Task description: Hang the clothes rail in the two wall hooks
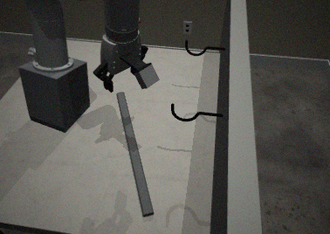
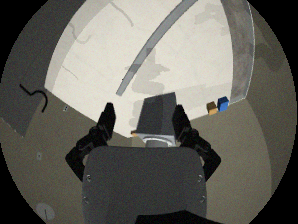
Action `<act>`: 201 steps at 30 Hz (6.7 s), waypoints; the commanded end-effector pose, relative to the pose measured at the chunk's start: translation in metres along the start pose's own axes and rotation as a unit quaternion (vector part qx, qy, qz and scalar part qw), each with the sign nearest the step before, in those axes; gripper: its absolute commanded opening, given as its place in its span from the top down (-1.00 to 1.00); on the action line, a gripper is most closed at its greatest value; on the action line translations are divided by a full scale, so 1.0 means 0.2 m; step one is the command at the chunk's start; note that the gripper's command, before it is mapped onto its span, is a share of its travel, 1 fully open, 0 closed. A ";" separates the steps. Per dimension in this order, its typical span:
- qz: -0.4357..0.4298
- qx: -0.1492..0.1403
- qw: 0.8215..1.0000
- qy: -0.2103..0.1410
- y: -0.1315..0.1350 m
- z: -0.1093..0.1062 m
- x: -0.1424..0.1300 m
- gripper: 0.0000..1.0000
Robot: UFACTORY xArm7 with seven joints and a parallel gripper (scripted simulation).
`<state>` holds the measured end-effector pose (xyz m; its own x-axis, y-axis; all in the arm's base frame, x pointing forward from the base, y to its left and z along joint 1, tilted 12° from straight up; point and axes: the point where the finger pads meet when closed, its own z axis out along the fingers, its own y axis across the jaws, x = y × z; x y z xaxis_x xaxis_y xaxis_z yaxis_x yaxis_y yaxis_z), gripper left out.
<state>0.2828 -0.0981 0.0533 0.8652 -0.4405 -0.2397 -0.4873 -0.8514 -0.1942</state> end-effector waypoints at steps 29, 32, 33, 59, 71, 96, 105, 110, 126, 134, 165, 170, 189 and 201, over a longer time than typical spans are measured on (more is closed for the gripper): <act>0.255 0.023 0.963 0.082 0.05 0.00 0.11 -1.00; 0.255 0.023 0.963 0.082 0.05 0.02 0.12 -1.00; 0.255 0.023 0.963 0.082 0.05 0.03 0.12 -1.00; 0.255 0.023 0.963 0.082 0.05 0.21 0.15 -1.00; 0.255 0.023 0.963 0.082 0.05 0.30 0.16 -1.00; 0.255 0.023 0.963 0.082 0.05 0.41 0.18 -1.00; 0.255 0.023 0.963 0.082 0.05 0.47 0.19 -1.00; 0.255 0.023 0.963 0.082 0.05 0.51 0.20 -1.00; 0.255 0.023 0.963 0.082 0.05 0.63 0.22 -1.00; 0.255 0.023 0.963 0.082 0.05 0.69 0.23 -1.00; 0.255 0.023 0.963 0.082 0.05 0.90 0.26 -1.00; 0.255 0.023 0.963 0.082 0.05 0.90 0.26 -1.00; 0.255 0.023 0.963 0.082 0.05 0.93 0.27 -1.00; 0.255 0.023 0.963 0.082 0.05 0.97 0.28 -1.00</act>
<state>0.3014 -0.0760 -0.1437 0.5178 -0.8394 -0.1650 -0.8550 -0.5015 -0.1322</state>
